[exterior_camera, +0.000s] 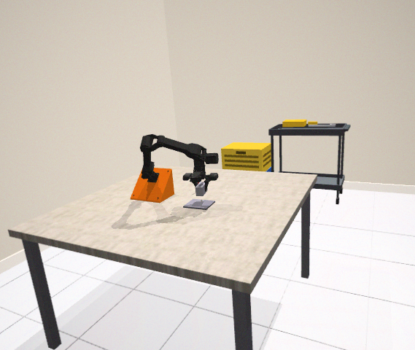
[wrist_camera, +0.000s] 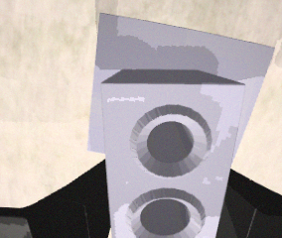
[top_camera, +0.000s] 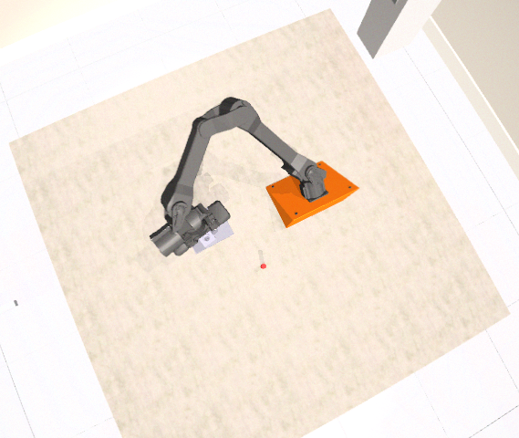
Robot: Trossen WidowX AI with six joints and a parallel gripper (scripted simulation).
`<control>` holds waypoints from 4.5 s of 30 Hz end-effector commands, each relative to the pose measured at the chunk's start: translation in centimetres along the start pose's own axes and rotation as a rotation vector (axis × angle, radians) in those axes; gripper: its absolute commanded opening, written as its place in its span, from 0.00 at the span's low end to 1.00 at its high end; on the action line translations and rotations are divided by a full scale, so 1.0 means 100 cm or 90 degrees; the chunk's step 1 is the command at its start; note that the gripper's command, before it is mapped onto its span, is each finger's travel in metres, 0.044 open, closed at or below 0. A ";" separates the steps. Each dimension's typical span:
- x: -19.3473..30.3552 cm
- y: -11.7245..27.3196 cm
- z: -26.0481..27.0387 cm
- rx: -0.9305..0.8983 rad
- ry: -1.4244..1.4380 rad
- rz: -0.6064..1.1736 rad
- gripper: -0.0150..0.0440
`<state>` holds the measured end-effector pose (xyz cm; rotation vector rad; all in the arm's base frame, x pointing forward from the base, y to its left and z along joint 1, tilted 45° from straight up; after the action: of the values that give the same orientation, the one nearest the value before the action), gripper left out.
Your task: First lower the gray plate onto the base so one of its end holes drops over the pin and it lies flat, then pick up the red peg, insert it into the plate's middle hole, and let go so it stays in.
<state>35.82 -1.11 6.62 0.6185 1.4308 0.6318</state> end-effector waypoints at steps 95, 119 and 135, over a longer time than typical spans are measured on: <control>-0.016 -0.022 0.000 0.001 0.010 -0.004 1.00; 0.142 0.079 -0.077 0.004 0.149 0.015 1.00; 0.177 0.038 -0.127 0.007 0.193 0.002 1.00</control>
<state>23.76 14.72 -3.20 0.5574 1.7129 0.7389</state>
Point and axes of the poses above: the point midway between the two fingers, 35 mm back from their tips, its own y axis back along the fingers, its own z axis across the jaws, x = y × z, the point moved 4 cm from there along y, back along the fingers, and after that the axes turned 13 degrees about -y, right-handed, at the moved point
